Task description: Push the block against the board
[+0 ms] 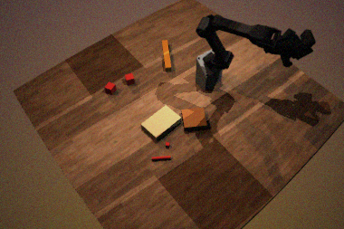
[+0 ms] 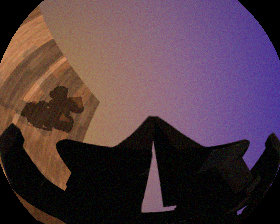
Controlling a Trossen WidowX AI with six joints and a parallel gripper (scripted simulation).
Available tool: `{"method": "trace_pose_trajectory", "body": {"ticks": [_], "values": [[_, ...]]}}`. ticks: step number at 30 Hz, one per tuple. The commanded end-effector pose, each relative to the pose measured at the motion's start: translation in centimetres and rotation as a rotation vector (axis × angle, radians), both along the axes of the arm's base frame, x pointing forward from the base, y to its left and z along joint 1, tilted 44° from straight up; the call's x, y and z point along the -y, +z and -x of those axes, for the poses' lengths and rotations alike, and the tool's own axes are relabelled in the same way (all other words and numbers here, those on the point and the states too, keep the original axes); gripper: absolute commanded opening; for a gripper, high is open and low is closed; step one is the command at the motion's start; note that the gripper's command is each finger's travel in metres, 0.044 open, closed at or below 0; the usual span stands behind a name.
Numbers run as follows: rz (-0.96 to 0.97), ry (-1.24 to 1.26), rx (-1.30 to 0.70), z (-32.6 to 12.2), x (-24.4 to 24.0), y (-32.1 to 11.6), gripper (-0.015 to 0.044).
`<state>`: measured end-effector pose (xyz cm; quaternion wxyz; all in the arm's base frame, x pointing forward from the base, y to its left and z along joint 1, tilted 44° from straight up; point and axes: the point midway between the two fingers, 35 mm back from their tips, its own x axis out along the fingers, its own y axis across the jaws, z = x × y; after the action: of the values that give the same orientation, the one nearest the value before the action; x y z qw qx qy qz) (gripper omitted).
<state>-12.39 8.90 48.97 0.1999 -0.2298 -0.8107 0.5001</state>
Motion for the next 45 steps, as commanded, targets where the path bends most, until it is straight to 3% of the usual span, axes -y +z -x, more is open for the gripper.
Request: {"method": "trace_pose_trajectory", "body": {"ticks": [1, 13, 24, 45], "values": [[0.099, -0.087, 0.015, 0.0, -3.6, -1.4, 0.0000], [0.349, -0.339, 0.007, -3.4, -12.8, -5.3, 0.0000], [0.547, -0.604, -0.064, -10.4, -19.0, -9.2, 0.0000], [0.874, -0.994, -0.344, -26.4, -22.2, -17.7, 0.0000]]}}
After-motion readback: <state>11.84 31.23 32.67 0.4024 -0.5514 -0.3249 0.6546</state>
